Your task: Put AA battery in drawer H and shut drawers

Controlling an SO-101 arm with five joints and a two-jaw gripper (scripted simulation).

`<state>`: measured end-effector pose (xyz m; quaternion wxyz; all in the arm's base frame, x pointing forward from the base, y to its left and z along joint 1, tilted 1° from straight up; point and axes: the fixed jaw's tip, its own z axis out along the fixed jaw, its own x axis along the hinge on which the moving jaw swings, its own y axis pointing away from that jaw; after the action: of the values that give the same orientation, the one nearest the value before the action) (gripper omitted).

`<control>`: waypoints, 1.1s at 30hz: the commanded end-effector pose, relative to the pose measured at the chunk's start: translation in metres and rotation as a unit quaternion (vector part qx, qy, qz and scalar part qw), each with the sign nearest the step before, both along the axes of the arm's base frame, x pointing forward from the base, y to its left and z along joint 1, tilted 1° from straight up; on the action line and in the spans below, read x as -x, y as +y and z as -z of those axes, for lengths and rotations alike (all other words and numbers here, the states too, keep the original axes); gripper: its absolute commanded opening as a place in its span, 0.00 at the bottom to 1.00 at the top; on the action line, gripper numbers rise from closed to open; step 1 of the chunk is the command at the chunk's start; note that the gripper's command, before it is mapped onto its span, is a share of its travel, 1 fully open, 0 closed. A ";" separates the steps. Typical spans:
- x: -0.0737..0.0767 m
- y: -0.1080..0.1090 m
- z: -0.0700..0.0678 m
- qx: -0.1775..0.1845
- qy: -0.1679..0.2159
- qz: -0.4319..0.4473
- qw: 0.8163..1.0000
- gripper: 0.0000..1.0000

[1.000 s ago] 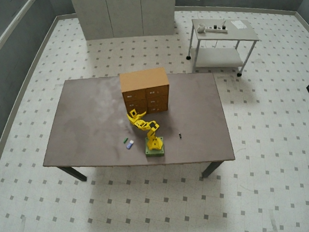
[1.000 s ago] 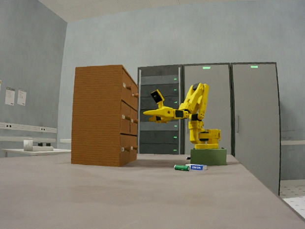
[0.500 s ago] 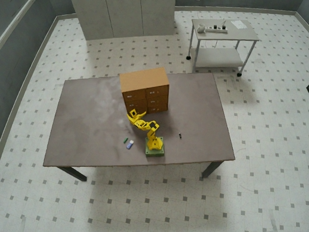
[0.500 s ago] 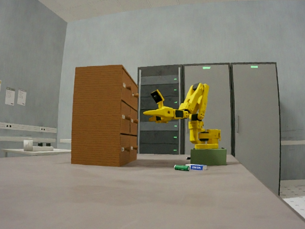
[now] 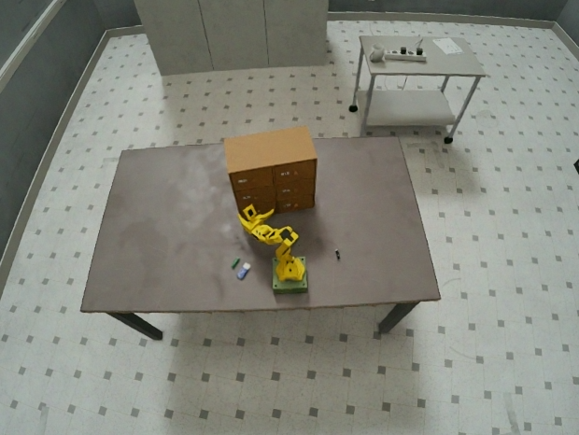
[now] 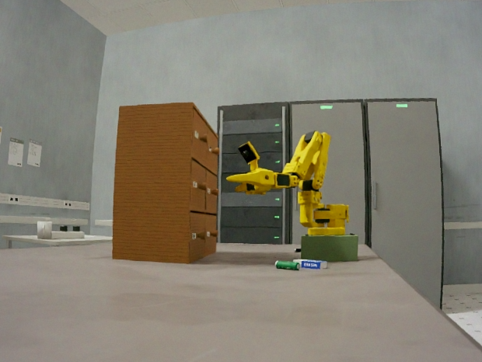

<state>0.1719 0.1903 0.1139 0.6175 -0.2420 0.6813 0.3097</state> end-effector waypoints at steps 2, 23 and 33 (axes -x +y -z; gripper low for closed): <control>0.000 0.000 -0.001 -0.001 -0.001 0.000 1.000 1.00; -0.010 -0.007 0.005 0.027 0.020 0.023 0.999 0.50; -0.025 -0.026 0.015 0.081 0.065 0.068 0.992 0.50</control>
<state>0.1909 0.1688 0.0969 0.5751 -0.2271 0.7476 0.2424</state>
